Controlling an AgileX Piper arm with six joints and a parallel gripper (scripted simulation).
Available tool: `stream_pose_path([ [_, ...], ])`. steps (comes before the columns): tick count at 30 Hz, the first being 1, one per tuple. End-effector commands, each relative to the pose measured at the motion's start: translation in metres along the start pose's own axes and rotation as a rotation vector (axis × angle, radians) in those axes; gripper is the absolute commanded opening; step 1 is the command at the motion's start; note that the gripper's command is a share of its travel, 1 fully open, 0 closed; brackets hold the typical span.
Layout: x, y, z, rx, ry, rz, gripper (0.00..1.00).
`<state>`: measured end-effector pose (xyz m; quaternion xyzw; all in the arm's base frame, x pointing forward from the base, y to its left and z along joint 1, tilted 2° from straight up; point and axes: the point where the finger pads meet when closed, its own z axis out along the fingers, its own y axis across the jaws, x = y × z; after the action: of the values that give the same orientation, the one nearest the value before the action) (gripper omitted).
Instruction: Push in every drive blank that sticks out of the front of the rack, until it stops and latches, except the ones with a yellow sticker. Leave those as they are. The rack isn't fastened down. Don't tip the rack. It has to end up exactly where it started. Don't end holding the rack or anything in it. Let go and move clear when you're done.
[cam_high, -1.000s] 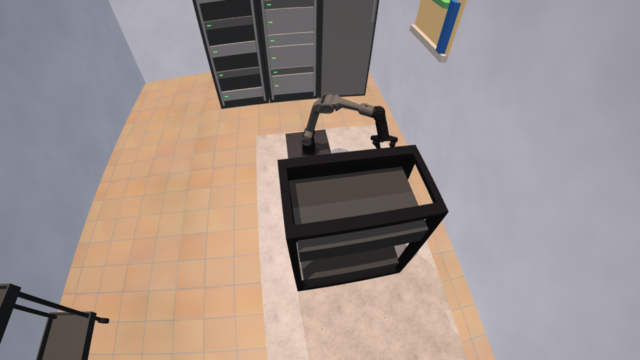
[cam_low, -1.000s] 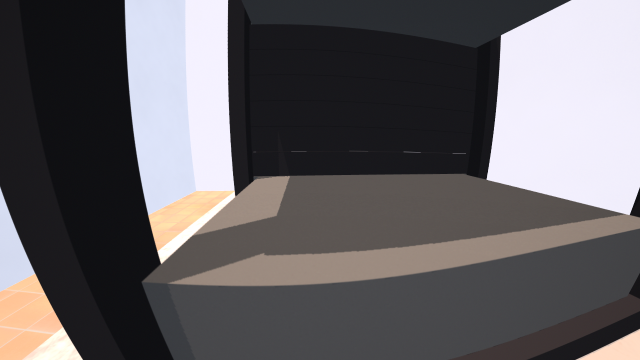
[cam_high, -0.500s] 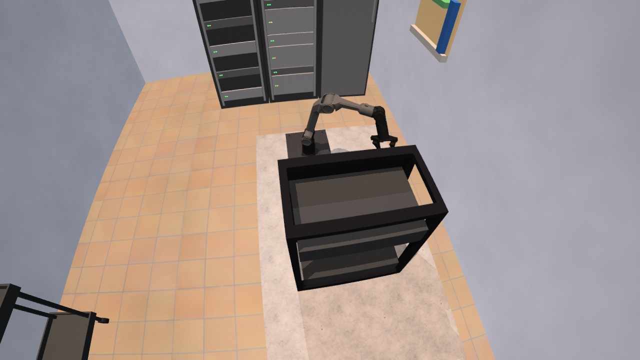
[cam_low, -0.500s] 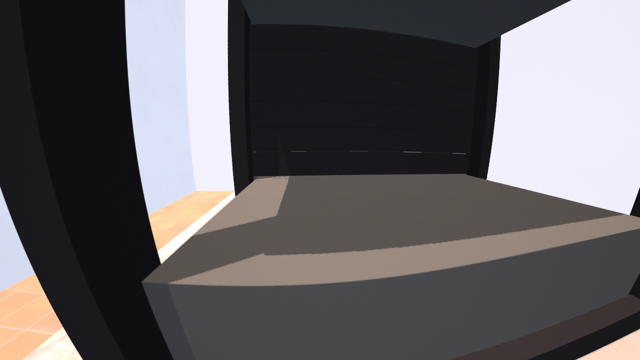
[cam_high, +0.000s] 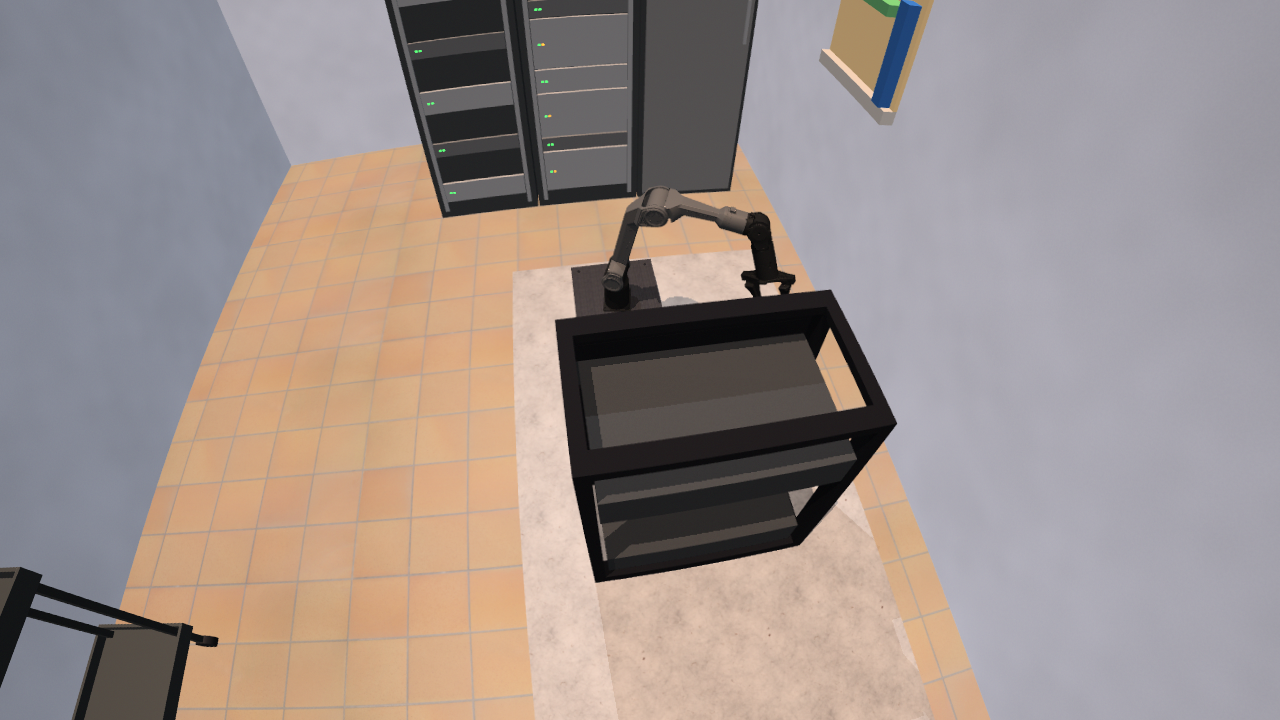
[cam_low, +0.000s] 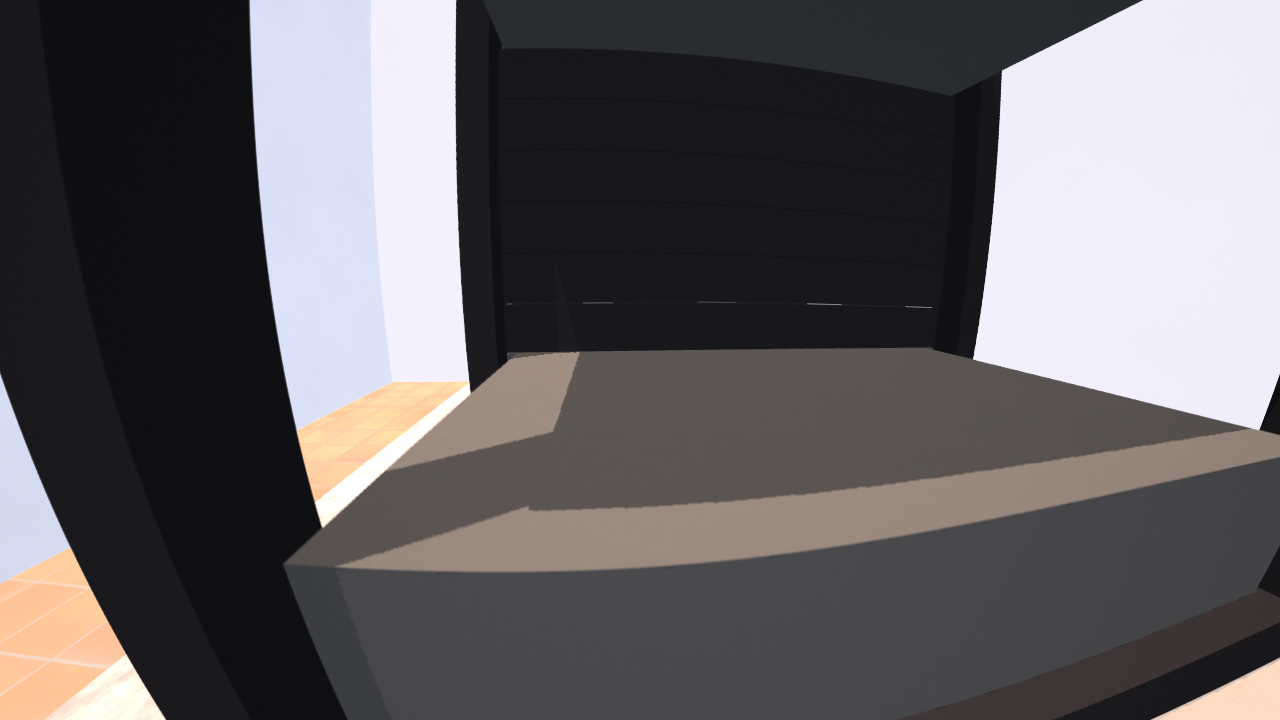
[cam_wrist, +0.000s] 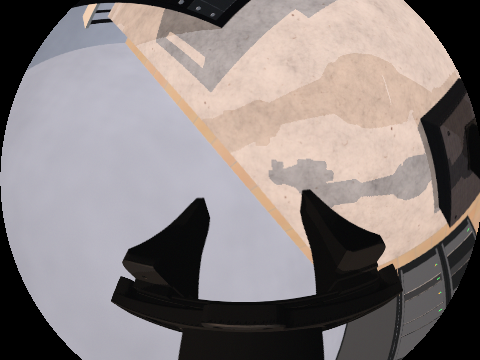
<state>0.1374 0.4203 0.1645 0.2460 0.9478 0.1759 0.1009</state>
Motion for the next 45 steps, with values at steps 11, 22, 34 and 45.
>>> stream_pose_path([
  [11, -0.012, 0.0, -0.001, -0.004, -0.003, -0.012, 1.0],
  [22, -0.065, -0.006, -0.006, -0.015, -0.025, -0.068, 1.0],
  [34, -0.177, -0.046, -0.023, -0.035, -0.1, -0.201, 1.0],
  [45, -0.27, -0.123, -0.05, -0.021, -0.228, -0.354, 1.0],
])
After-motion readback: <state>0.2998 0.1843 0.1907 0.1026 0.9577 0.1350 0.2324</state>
